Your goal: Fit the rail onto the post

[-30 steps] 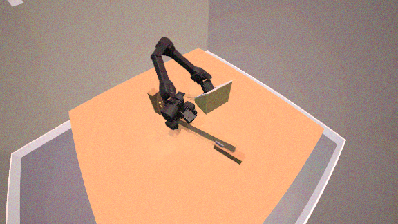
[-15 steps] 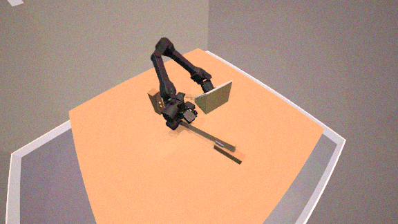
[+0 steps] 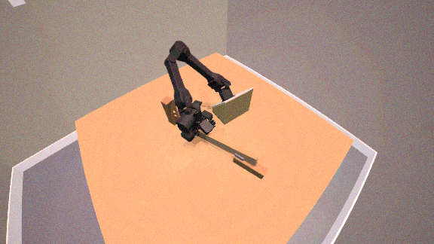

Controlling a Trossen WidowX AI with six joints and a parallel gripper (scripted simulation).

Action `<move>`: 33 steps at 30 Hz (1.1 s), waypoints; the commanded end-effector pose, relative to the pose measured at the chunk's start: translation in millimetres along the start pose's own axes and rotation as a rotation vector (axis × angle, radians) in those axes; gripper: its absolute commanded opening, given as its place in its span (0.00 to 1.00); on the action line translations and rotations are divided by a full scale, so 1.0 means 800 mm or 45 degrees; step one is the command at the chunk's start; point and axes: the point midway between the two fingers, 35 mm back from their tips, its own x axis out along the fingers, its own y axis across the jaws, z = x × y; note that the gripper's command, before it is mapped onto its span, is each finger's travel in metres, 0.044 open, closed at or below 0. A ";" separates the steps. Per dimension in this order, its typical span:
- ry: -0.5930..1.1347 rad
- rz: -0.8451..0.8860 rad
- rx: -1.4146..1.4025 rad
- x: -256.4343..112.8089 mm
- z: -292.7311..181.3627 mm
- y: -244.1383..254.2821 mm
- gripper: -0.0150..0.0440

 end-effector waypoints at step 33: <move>0.003 0.001 -0.002 -0.019 0.000 -0.002 0.25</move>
